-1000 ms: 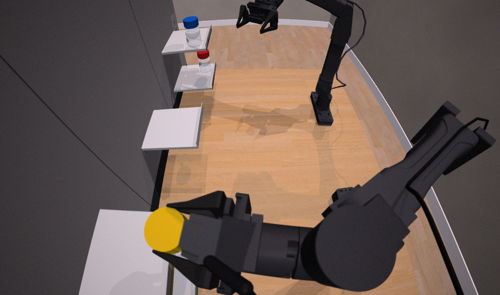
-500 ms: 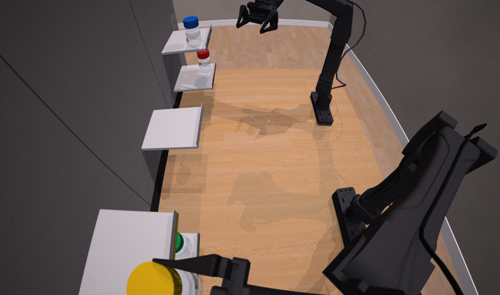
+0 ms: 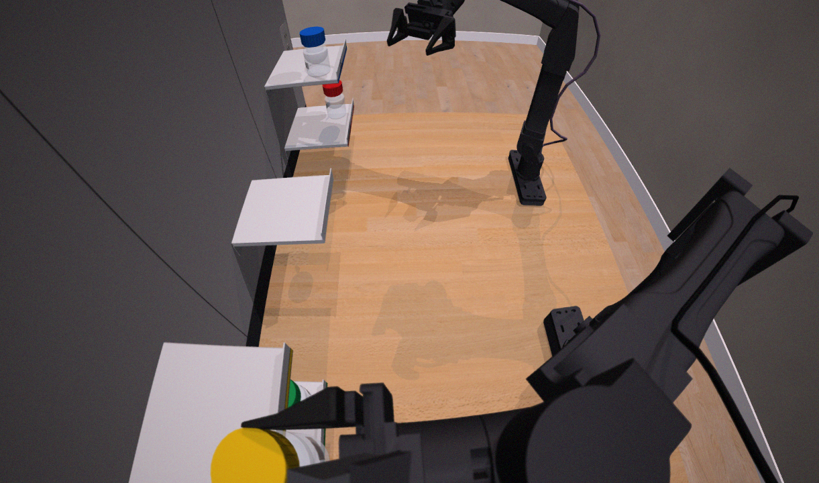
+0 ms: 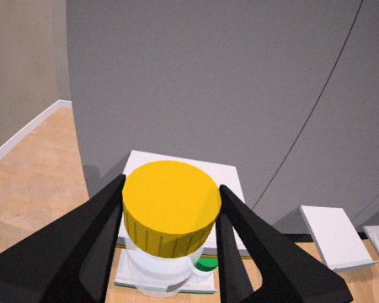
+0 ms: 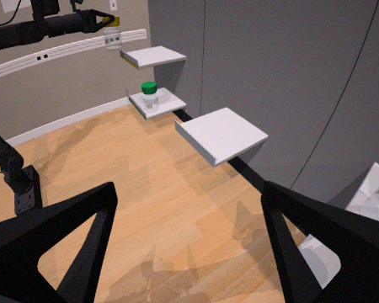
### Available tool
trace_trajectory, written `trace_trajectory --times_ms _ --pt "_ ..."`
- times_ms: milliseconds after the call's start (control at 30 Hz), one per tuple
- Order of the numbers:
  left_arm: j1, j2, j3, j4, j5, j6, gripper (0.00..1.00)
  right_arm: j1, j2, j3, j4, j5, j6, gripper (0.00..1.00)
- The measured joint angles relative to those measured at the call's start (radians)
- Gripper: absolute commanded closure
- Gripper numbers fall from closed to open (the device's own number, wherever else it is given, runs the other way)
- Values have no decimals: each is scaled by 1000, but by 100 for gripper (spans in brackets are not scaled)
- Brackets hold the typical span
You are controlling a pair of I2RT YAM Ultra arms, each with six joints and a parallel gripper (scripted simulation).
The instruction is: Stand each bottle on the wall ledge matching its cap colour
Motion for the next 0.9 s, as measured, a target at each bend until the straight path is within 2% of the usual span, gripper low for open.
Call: trace_trajectory --times_ms 133,267,900 --pt "-49 -25 -26 14 -99 -8 50 0 0 0 0 0 0 11" --pt "-66 -29 -34 23 -142 -9 50 0 0 0 0 0 0 11" --pt "-66 -32 -43 12 -179 -9 50 0 0 0 0 0 0 11"
